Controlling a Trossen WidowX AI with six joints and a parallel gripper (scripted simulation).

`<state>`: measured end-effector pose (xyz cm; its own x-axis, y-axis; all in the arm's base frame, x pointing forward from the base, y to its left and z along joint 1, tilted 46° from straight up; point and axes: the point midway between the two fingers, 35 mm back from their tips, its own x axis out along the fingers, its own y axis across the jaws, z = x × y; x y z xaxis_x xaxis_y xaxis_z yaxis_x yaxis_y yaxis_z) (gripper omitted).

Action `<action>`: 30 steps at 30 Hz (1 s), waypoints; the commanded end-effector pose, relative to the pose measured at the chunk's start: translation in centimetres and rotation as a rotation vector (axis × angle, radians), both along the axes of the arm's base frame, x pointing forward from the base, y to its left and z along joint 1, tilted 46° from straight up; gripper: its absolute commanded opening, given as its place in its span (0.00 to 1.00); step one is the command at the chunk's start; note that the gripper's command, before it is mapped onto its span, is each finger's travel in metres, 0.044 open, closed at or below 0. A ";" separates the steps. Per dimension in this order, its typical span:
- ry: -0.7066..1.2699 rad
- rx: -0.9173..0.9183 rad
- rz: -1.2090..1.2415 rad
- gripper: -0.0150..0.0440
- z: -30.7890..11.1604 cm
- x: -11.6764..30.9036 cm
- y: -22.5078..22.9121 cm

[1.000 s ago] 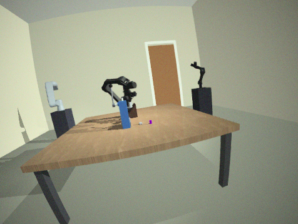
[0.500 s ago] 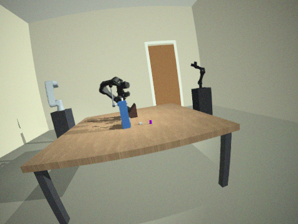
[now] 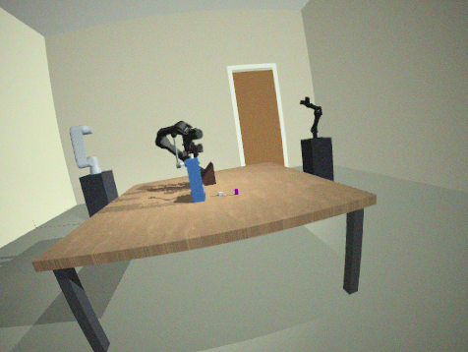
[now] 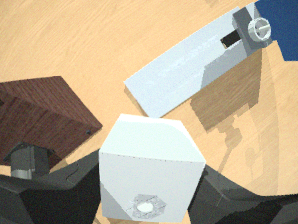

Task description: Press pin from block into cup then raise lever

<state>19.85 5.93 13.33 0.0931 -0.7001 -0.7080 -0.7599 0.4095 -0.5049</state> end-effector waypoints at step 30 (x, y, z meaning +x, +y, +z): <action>-0.803 0.106 -0.811 0.25 0.0 0.0 0.0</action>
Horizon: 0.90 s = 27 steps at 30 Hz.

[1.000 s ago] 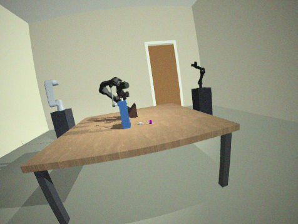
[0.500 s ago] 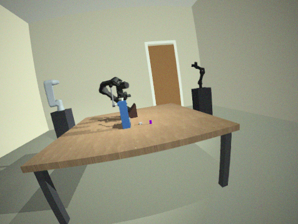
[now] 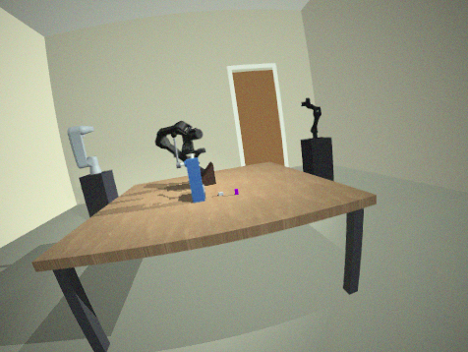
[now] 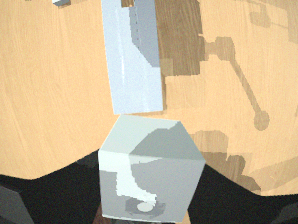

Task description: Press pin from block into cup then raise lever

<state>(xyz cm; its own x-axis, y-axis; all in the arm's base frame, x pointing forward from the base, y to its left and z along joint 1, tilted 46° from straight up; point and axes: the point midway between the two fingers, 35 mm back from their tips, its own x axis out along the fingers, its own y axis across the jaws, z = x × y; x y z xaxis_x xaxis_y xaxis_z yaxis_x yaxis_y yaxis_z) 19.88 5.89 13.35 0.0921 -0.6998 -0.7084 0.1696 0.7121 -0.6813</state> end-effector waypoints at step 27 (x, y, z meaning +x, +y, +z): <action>-0.730 0.097 -0.741 0.25 0.0 0.0 0.0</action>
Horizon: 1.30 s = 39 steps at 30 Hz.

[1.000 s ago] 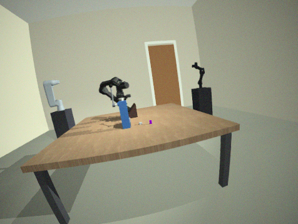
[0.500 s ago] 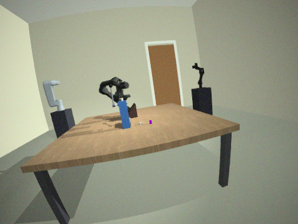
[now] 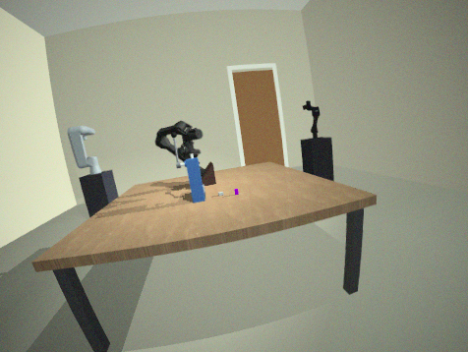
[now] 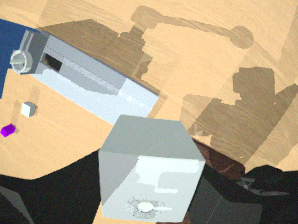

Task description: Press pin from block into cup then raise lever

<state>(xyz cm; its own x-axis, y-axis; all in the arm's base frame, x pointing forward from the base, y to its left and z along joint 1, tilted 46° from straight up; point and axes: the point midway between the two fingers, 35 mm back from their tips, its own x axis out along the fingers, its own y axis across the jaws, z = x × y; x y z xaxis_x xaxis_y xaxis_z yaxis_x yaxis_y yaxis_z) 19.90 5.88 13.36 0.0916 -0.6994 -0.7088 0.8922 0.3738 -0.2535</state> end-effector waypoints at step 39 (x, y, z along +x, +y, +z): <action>-0.302 0.033 -0.310 0.25 -7.2 3.7 -5.0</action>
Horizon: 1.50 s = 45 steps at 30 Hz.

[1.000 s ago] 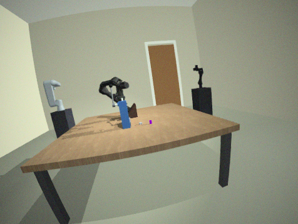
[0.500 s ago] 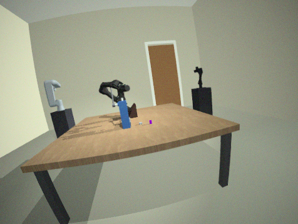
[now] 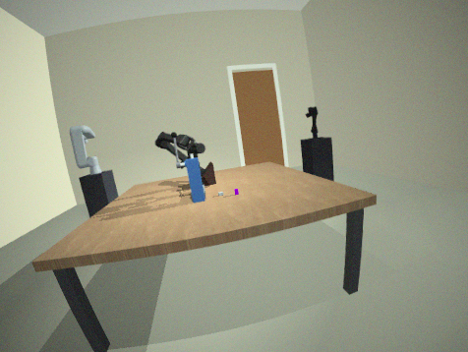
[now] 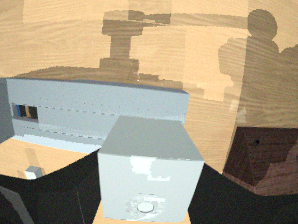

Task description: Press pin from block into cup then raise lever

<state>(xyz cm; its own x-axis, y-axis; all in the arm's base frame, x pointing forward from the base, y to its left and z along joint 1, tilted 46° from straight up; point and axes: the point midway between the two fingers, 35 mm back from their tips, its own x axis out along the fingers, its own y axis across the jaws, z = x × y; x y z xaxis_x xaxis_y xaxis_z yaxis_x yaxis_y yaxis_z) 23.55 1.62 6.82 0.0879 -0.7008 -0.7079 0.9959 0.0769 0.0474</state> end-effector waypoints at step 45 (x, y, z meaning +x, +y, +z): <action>0.003 -0.002 0.005 0.87 1.9 -0.1 1.9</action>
